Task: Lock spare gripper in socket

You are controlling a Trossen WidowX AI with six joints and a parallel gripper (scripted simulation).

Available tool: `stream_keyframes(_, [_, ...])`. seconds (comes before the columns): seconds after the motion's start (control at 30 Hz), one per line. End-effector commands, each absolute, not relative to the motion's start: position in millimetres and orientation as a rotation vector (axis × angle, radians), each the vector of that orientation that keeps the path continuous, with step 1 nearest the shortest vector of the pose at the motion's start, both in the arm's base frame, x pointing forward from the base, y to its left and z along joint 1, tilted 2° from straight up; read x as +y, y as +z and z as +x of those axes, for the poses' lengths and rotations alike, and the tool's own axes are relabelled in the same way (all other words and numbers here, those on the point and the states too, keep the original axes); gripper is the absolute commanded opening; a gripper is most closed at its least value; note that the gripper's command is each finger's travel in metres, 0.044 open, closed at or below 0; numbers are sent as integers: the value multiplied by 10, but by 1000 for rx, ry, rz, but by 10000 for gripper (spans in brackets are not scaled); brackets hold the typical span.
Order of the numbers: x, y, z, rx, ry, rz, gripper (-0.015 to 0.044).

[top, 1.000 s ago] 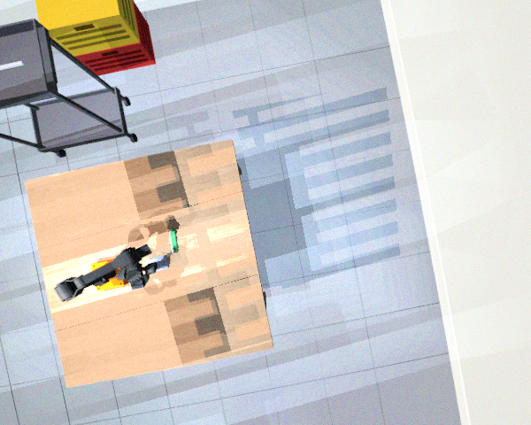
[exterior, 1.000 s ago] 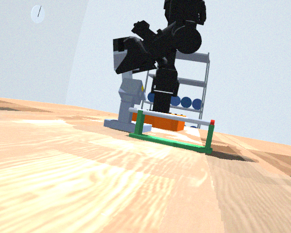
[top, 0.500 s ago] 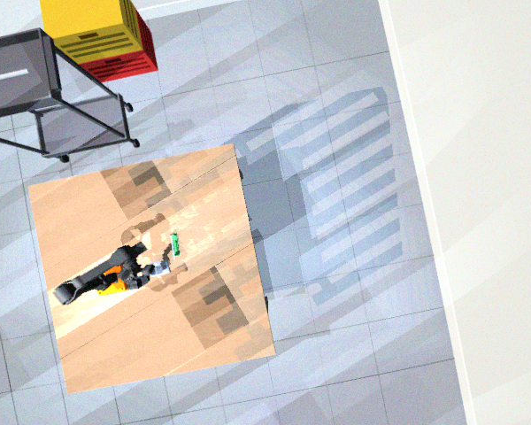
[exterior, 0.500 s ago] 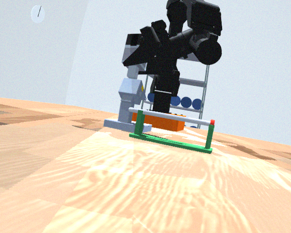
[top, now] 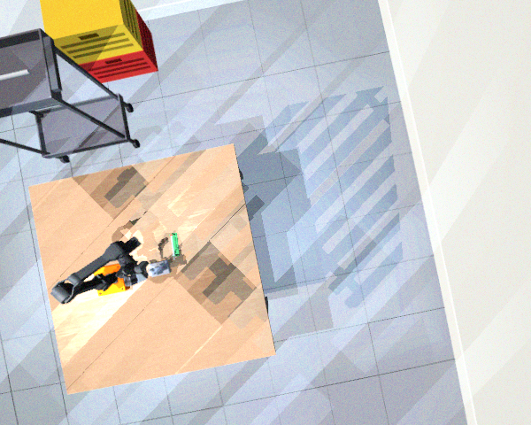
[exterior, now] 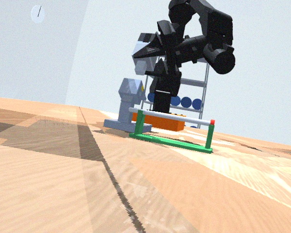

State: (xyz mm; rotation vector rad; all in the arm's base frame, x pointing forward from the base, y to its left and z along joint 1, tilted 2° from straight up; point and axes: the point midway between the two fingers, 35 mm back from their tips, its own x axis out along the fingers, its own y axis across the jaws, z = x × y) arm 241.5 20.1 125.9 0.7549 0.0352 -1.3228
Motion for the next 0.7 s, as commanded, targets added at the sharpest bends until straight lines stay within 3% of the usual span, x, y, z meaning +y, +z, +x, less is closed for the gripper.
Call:
stream_keyframes(0.0, [216,1292,2422,3,-1298,771,0])
stream_keyframes(0.67, [213,1061,2568,-1,-1294,778,0])
